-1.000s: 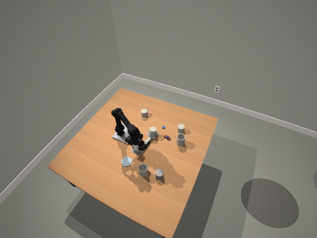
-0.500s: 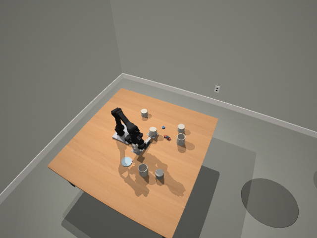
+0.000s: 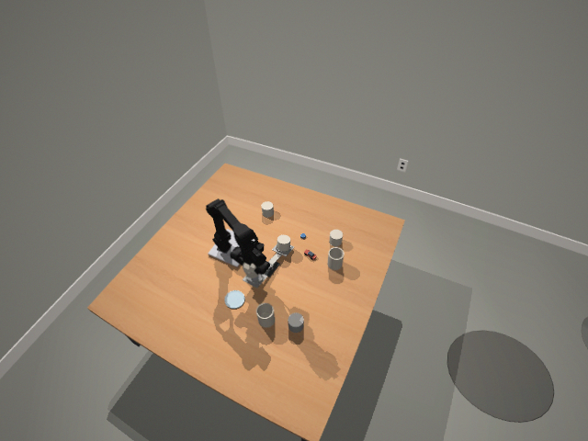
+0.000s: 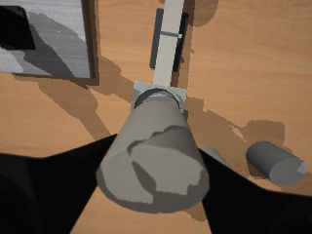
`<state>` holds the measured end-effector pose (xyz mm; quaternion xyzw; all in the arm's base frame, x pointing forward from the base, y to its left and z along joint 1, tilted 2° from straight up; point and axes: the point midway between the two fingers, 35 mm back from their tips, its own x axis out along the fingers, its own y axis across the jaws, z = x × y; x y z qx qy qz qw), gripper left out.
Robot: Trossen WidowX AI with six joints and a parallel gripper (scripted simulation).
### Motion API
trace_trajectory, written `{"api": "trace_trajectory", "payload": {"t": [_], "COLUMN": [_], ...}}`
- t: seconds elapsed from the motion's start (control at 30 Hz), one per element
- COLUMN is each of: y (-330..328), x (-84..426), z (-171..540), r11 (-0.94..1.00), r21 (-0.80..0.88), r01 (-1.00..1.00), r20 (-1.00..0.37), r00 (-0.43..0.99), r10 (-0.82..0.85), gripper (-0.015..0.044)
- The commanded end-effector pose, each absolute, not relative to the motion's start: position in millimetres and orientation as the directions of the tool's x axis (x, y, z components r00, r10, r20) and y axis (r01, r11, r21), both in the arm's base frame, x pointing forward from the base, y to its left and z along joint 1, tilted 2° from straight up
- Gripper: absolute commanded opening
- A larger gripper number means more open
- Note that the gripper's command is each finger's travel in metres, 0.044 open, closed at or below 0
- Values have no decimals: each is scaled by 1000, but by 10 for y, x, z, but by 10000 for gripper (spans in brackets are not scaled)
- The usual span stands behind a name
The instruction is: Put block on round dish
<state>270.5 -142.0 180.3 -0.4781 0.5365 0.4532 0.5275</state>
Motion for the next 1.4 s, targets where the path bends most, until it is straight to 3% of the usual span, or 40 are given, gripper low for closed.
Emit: {"api": "trace_trajectory", "payload": {"t": [0.0,1.37], "y": [-1420,-1401], "x": [2703,2676], "z": [1885,1944], "r11": [137,132], "r21": [-29,-18], "r01": [-990,-991], "r20": [-999,-999], "r00": [23,13], "r10": [-42,-35], "gripper": [0,0]}}
